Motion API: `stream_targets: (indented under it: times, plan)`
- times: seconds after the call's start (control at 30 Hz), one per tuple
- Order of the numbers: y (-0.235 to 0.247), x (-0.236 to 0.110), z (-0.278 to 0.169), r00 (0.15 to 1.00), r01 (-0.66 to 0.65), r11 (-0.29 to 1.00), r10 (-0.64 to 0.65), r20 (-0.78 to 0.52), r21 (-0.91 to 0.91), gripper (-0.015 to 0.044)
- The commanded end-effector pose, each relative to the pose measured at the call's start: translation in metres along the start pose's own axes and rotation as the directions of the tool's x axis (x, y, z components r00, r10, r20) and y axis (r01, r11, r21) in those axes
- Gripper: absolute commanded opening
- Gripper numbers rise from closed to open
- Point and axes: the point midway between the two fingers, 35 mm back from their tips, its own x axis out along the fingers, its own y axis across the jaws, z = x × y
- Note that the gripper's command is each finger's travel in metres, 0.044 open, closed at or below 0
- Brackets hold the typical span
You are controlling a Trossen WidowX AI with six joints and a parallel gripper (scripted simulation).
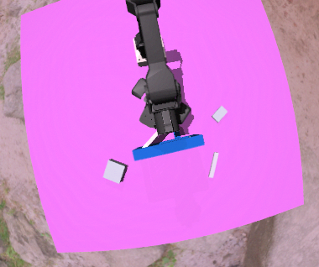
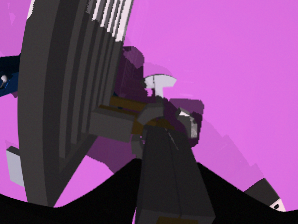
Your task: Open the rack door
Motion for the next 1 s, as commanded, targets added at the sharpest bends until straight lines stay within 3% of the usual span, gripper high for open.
stream_targets:
  times: [0.0,0.97]
  plan:
    - [-0.006,0.000,0.002,1.000,-0.001,0.998,0.002,0.010,-0.065,0.0024]
    - [-0.063,0.000,0.025,1.000,0.008,0.902,-0.003,0.012,-0.432,0.0024]
